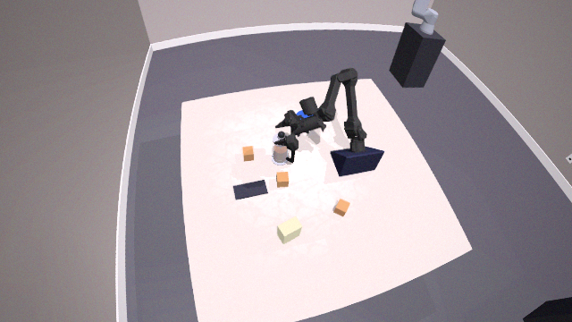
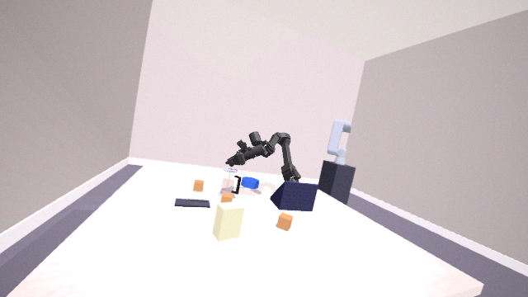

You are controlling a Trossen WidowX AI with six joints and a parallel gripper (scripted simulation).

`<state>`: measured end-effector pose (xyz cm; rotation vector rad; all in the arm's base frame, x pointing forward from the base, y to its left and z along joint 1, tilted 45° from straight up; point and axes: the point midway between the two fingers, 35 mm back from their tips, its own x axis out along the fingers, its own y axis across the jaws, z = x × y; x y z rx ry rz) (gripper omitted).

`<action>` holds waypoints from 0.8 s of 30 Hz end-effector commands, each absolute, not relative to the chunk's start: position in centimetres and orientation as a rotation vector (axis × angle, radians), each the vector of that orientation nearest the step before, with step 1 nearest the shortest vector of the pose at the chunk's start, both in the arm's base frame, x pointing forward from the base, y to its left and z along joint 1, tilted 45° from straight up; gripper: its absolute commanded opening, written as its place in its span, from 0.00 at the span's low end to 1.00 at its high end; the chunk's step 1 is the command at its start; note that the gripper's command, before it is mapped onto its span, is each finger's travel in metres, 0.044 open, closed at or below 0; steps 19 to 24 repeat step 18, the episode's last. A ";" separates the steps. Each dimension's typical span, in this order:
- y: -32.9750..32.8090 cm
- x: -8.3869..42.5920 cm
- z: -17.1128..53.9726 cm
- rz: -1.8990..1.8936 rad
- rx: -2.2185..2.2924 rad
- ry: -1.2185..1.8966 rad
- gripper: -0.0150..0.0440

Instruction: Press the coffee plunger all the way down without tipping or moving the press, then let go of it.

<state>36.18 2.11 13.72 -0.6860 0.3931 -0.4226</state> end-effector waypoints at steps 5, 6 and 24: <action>6.4 34.2 18.7 -0.430 -0.680 0.395 1.00; 6.8 33.9 19.2 -0.431 -0.682 0.394 1.00; 6.9 33.8 19.3 -0.431 -0.682 0.394 1.00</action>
